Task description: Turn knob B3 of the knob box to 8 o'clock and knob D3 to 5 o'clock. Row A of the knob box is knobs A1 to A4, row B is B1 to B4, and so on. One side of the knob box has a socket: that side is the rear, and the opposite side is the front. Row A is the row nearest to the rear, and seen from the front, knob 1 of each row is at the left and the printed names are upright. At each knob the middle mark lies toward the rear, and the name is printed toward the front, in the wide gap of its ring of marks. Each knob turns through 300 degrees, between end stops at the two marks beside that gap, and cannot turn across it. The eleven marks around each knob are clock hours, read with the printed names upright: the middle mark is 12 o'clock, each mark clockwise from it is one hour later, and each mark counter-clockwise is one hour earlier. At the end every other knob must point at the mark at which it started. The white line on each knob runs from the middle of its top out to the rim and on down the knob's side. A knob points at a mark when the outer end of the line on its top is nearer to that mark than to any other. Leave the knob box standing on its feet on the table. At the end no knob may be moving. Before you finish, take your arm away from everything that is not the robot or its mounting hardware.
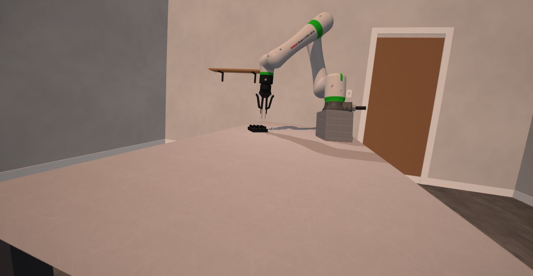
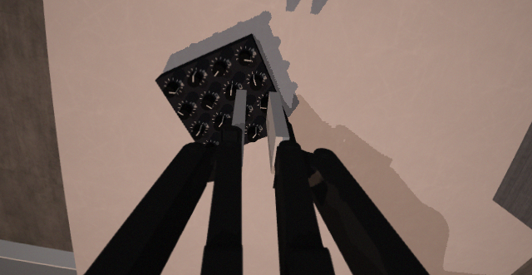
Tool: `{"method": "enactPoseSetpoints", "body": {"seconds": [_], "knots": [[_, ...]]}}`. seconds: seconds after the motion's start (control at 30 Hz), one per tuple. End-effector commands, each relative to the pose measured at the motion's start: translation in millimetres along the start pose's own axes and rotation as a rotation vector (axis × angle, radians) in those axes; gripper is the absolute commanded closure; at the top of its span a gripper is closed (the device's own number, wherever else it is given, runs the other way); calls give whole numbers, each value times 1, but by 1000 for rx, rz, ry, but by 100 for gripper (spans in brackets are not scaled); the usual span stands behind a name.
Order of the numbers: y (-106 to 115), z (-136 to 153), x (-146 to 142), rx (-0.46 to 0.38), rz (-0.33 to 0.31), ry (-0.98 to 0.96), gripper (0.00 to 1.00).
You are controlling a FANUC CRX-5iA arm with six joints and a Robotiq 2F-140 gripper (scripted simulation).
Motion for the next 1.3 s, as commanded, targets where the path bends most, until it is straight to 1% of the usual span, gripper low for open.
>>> {"method": "enactPoseSetpoints", "body": {"seconds": [0.0,0.17,1.27], "knots": [[1,-1,-1,-12,6,138,88],[1,-1,-1,-12,6,177,88],[1,-1,-1,-12,6,177,88]]}}
Point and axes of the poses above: the point where the finger pads meet when closed, its own y axis back along the fingers, its own x axis across the jaws, z = x × y, the point moved 6 cm from there along y, back along the fingers, and after that the axes turned 6 degrees about -y, right-handed, at the moved point
